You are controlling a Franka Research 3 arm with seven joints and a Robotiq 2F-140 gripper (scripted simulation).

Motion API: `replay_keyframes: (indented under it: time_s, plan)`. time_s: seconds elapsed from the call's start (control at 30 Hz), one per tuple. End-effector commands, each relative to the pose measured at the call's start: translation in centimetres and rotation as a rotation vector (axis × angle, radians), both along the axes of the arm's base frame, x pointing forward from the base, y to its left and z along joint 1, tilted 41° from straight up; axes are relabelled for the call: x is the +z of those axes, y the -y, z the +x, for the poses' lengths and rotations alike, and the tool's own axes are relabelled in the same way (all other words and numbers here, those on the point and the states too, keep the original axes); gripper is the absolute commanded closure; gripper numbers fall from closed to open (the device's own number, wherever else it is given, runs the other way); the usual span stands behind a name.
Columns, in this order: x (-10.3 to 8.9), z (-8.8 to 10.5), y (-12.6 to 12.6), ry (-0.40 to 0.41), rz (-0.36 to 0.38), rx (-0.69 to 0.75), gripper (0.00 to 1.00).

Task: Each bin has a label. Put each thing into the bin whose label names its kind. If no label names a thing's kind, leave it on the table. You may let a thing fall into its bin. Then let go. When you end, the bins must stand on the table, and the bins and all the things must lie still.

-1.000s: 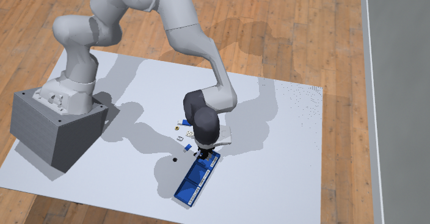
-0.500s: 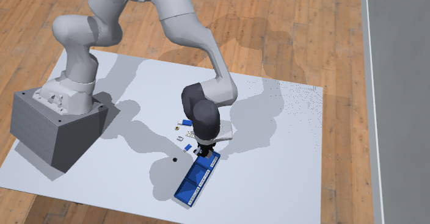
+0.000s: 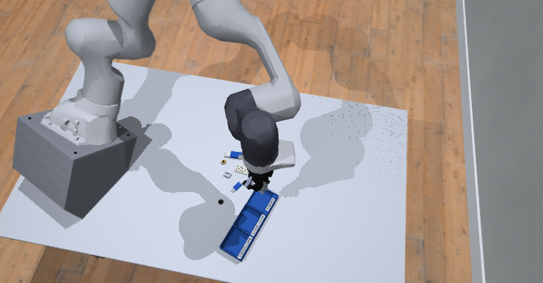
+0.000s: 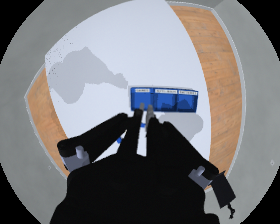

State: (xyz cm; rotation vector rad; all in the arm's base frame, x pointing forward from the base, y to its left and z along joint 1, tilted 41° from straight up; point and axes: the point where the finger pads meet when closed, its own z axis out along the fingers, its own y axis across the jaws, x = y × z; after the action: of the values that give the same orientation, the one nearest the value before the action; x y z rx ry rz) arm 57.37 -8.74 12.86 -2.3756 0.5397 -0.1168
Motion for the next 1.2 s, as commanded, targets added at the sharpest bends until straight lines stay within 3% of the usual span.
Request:
replay_keyframes:
  time_s: [0.0, 0.37, 0.4, 0.5, 0.8, 0.87, 1.17]
  plan:
    - [0.0, -0.4, -0.4, -0.020, 0.014, -0.001, 0.95]
    - [0.0, -0.4, -0.4, -0.020, 0.014, -0.001, 0.95]
    - [-0.6, -0.9, -0.6, -0.051, 0.025, -0.039, 0.81]
    - [-2.5, -2.4, -1.4, -0.133, 0.054, -0.140, 0.81]
    - [-8.0, -6.9, -3.6, -0.278, 0.115, -0.285, 0.81]
    - [-8.0, -6.9, -3.6, -0.278, 0.115, -0.285, 0.81]
    - [-13.6, -11.4, -5.9, -0.446, 0.185, -0.464, 0.81]
